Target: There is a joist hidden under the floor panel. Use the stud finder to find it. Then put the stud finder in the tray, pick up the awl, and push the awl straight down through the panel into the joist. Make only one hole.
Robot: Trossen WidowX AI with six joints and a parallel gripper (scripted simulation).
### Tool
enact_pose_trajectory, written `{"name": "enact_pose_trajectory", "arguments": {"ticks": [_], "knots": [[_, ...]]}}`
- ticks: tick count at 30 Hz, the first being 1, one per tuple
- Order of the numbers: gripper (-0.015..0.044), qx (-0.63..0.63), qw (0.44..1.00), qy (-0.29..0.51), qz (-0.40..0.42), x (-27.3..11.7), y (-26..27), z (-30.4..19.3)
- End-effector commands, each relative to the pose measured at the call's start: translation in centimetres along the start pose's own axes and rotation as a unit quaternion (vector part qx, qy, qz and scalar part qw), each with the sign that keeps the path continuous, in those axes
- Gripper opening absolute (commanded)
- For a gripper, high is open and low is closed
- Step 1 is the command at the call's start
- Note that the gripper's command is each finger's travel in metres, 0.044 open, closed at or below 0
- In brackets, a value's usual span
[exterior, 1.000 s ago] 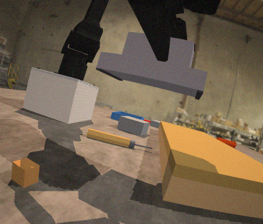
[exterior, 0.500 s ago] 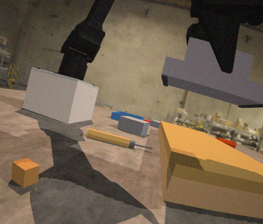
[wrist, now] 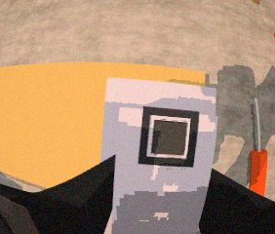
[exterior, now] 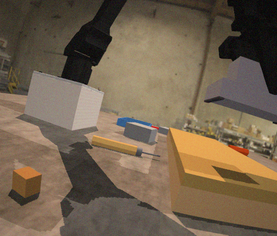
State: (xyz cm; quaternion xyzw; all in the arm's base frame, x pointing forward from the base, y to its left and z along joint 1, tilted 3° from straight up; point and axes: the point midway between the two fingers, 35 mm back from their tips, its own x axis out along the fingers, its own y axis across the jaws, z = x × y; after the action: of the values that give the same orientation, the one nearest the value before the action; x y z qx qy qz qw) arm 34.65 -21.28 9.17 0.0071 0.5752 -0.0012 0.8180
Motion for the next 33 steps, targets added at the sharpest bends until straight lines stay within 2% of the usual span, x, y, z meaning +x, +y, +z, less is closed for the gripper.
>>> {"name": "enact_pose_trajectory", "arguments": {"ticks": [1,33], "knots": [[0.0000,0.001,1.000,-0.001,-0.003,0.6,-0.2,0.1],[0.0000,0.001,1.000,-0.001,-0.002,6.4,-0.2,-1.6]]}}
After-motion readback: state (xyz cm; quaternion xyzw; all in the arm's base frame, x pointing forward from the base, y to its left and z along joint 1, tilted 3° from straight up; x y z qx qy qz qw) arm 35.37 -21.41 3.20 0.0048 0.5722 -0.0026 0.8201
